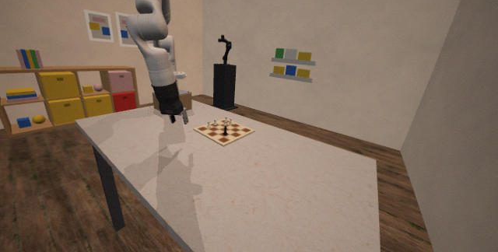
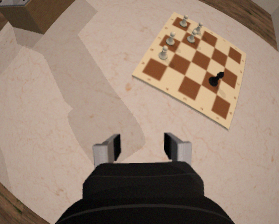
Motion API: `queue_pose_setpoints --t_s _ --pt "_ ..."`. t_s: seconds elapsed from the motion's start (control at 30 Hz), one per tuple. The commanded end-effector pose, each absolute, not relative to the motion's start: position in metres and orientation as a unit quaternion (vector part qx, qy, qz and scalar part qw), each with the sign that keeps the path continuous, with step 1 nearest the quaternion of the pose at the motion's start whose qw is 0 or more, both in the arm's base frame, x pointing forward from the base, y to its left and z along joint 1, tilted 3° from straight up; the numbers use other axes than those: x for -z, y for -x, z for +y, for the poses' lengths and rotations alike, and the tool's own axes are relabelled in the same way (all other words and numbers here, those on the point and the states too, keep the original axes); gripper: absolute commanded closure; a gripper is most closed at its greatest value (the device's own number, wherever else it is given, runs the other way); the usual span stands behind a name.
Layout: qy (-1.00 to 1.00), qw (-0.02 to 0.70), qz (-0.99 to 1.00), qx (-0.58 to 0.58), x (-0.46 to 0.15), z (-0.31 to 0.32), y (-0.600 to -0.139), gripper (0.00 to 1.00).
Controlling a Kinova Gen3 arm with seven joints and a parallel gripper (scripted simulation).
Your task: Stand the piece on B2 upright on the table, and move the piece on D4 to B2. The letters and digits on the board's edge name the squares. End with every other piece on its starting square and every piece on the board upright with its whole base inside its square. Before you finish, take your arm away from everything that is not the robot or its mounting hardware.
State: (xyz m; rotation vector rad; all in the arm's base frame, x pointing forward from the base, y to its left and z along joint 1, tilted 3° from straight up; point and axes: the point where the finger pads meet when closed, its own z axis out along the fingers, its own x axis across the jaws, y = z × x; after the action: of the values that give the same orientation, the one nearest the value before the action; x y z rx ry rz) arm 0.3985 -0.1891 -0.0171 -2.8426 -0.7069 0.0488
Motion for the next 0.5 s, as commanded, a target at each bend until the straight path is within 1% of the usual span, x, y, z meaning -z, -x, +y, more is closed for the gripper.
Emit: queue_pose_setpoints --t_s 0.0,0.17,0.2,0.47 --pt "0.966 0.108 -0.233 -0.017 0.0204 -0.1950 -0.3977 0.00" --pt "0.966 0.108 -0.233 -0.017 0.0204 -0.1950 -0.3977 0.00" --pt "0.967 0.129 -0.219 -0.012 0.0231 -0.1950 -0.4005 0.00" --pt "0.967 0.129 -0.219 -0.012 0.0231 -0.1950 -0.4005 0.00"
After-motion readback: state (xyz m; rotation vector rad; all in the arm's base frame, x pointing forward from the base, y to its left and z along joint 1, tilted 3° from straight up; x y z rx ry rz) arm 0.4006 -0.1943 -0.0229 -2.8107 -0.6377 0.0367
